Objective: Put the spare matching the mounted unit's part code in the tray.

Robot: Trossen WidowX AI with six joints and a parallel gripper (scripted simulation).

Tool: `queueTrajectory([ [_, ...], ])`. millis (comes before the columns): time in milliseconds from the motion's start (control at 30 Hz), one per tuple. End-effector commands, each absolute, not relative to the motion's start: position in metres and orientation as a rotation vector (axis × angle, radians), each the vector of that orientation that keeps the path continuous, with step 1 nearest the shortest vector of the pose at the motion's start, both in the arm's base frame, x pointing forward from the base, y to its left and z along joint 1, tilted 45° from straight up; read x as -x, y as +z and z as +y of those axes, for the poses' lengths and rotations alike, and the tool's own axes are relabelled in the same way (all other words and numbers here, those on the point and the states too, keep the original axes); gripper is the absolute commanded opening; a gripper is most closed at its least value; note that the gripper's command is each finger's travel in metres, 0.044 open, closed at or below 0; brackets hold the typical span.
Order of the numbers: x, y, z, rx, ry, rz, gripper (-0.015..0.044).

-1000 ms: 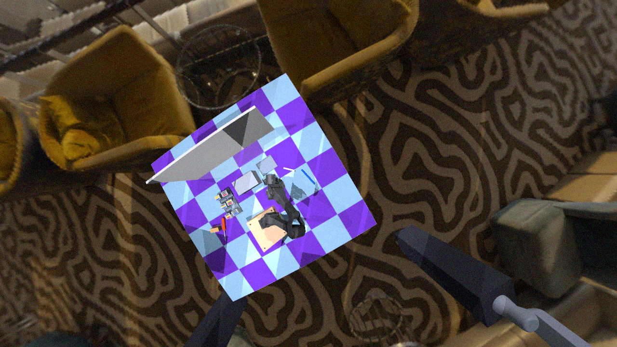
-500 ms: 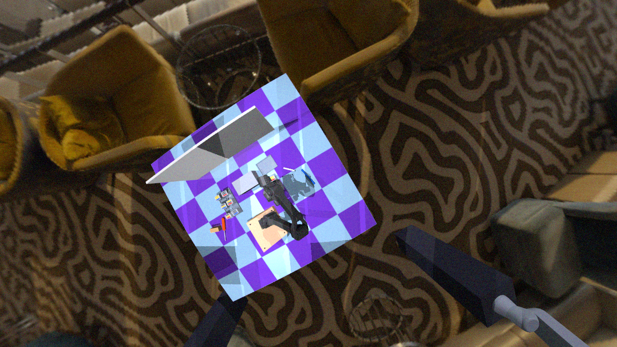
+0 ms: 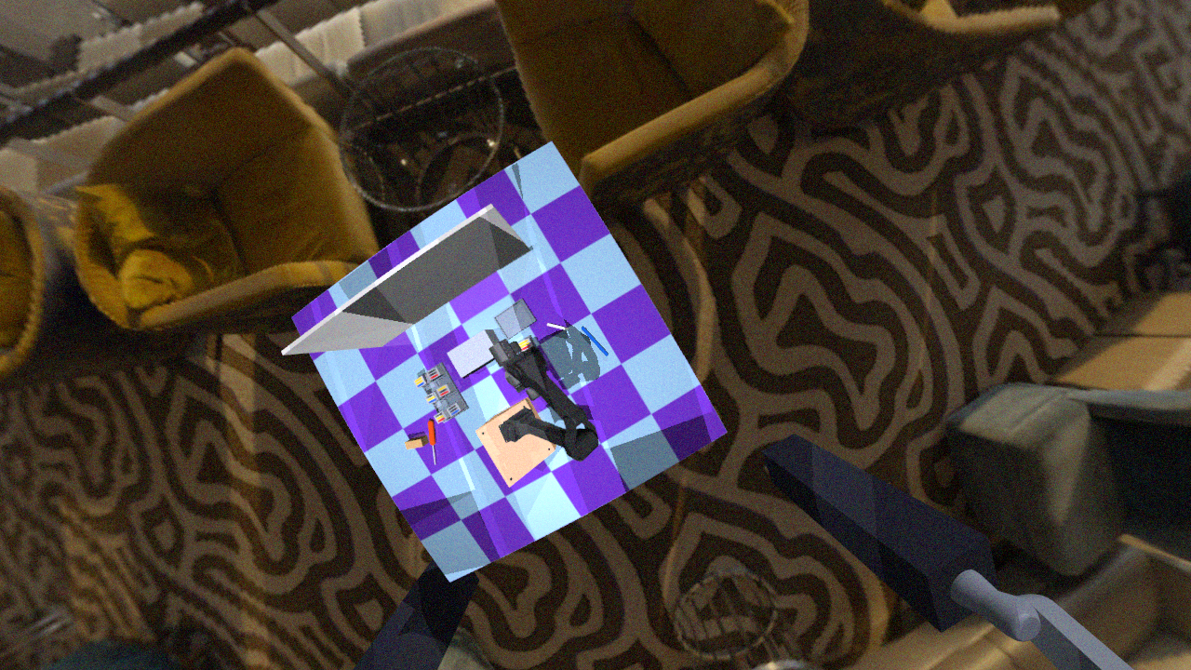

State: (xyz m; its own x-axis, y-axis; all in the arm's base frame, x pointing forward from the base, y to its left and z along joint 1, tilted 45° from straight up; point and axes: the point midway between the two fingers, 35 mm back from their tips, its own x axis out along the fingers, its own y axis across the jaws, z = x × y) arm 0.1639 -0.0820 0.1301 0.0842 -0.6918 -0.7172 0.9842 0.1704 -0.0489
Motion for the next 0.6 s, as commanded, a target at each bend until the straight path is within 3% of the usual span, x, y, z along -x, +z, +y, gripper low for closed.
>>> queueTrajectory([
  [0,-0.165,0.138,-0.072,-0.523,-1.333,0.704,0.0],
  [567,-0.164,0.17,-0.039,-0.494,-1.33,0.705,0.0],
])
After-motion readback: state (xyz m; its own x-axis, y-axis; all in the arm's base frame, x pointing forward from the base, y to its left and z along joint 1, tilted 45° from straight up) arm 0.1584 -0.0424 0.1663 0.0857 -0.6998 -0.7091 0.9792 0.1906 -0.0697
